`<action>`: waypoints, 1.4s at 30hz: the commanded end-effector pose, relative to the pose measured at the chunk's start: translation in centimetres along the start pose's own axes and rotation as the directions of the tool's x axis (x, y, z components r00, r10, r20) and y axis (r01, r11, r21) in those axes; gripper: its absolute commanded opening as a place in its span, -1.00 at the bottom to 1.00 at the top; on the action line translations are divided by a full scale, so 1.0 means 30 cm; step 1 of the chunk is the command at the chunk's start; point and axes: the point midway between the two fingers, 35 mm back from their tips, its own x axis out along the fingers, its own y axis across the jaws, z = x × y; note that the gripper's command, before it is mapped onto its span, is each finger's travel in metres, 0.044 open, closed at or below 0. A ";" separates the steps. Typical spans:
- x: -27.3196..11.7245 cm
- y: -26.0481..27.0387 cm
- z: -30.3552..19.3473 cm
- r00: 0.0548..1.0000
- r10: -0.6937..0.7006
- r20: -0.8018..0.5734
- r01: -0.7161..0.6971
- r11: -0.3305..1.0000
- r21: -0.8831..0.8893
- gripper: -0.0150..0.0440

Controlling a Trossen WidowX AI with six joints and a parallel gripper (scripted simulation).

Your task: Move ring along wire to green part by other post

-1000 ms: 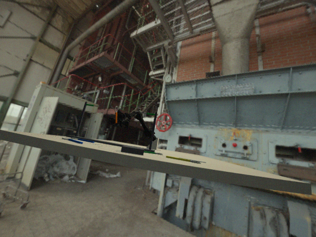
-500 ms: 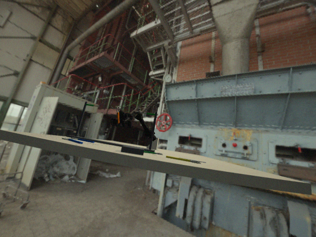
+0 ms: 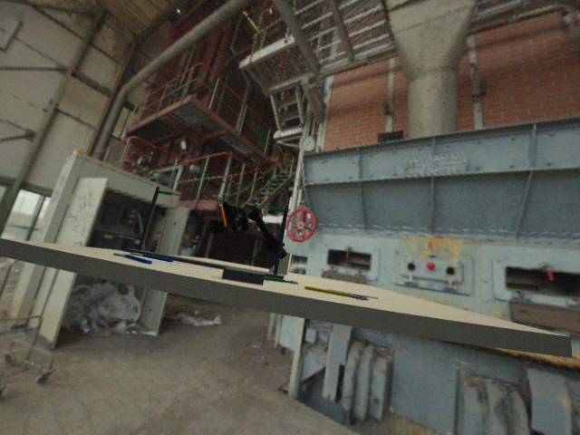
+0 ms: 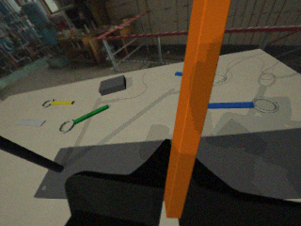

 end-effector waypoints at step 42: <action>-0.188 0.446 0.233 0.867 0.482 0.127 -0.381 0.477 0.792 -1.00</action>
